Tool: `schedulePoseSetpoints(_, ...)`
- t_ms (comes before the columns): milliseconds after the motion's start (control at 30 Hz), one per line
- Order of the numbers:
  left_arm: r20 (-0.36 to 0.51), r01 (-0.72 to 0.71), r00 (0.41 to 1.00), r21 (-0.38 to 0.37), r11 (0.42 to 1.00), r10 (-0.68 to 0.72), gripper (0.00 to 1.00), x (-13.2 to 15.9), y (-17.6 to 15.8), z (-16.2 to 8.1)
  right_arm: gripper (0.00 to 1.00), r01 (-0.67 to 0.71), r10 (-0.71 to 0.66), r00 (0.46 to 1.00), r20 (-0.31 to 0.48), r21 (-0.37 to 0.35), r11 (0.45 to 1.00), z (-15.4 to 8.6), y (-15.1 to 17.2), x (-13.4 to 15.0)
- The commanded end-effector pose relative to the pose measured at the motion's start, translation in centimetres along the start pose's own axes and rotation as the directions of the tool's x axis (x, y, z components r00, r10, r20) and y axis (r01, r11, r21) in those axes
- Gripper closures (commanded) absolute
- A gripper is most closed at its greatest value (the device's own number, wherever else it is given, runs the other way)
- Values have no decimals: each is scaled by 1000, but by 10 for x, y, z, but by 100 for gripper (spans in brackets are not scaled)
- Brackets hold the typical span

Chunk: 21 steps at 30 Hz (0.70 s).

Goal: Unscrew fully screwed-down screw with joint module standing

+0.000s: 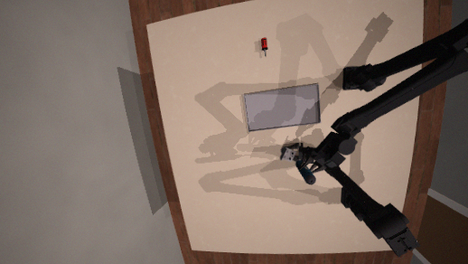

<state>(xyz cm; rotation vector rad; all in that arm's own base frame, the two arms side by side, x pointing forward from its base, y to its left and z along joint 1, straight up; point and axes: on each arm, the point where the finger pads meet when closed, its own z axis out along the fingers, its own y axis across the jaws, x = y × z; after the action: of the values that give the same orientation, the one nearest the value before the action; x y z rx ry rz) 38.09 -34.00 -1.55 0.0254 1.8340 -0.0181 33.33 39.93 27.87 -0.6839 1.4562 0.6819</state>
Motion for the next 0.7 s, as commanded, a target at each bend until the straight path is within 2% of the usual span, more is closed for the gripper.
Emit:
schedulePoseSetpoints(0,-1,-12,1000,11,1000,12,41,11,-3,-4,58,11,-11,997,75,4,1000,2,-1,-27)
schedulePoseSetpoints(33,-1,-12,1000,11,1000,12,41,11,-3,-4,58,11,-11,997,75,4,1000,2,-1,-27)
schedulePoseSetpoints(67,-1,-12,1000,11,1000,12,41,11,-3,-4,58,11,-11,999,43,4,1000,1,-1,-9)
schedulePoseSetpoints(100,-1,-12,1000,11,1000,12,41,11,-3,-4,58,11,-11,999,36,4,1000,1,-1,-4)
schedulePoseSetpoints(200,-1,-12,1000,11,1000,12,41,11,-3,-4,58,11,-11,999,42,4,1000,3,-1,-3)
schedulePoseSetpoints(300,-1,-12,1000,11,1000,12,41,11,-3,-4,58,10,-11,997,76,4,1000,-1,-1,-17)
schedulePoseSetpoints(433,-1,-12,1000,11,1000,12,41,11,-3,-4,58,11,-11,999,36,3,1000,1,-1,9)
schedulePoseSetpoints(467,-1,-12,1000,11,1000,12,41,11,-3,-4,58,11,-11,999,43,4,1000,0,-1,5)
schedulePoseSetpoints(533,-1,-12,1000,11,1000,12,41,11,-3,-4,58,10,-11,996,89,4,1000,2,-1,-19)
schedulePoseSetpoints(667,-1,-12,1000,11,1000,12,41,11,-3,-4,58,10,-11,996,94,4,1000,3,-1,-21)
